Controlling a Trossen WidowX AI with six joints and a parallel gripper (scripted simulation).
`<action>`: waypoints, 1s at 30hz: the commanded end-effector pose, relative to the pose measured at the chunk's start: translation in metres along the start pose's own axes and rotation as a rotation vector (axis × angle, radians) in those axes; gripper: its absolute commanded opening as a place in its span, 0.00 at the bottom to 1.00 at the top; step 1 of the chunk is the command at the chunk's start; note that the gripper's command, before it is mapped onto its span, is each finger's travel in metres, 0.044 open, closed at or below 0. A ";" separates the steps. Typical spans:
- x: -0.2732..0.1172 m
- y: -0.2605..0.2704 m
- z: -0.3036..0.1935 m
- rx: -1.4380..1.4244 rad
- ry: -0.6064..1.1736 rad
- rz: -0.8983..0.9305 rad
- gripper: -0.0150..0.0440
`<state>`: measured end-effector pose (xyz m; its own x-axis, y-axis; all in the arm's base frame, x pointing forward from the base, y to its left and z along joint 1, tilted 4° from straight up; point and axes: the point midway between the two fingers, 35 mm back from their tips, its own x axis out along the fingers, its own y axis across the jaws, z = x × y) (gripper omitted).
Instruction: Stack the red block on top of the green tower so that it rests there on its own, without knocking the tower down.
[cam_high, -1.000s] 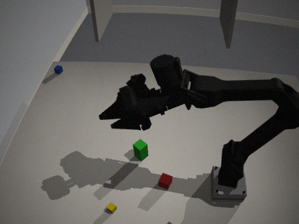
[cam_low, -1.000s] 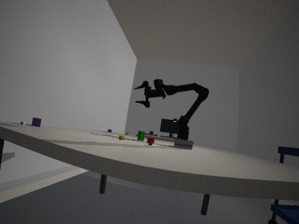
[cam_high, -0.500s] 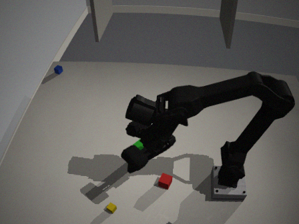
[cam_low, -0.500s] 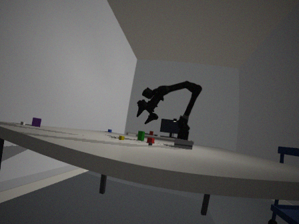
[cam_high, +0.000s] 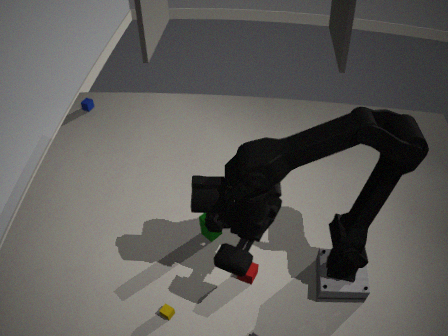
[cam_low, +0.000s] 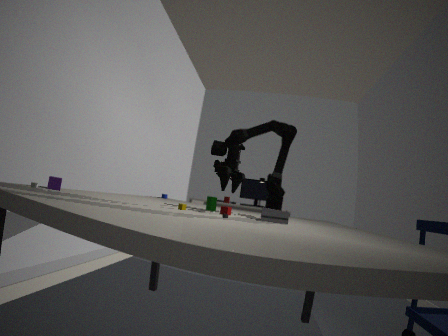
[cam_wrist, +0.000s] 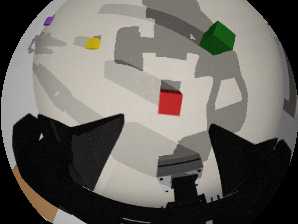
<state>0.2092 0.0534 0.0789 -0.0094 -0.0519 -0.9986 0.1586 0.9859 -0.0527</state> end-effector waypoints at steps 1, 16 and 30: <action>0.001 -0.002 -0.001 -0.011 0.008 -0.014 1.00; 0.051 -0.005 -0.001 -0.011 0.008 -0.014 1.00; 0.071 -0.005 0.000 -0.011 0.008 -0.014 1.00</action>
<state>0.2093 0.0463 0.0148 -0.0153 -0.0592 -0.9981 0.1511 0.9866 -0.0608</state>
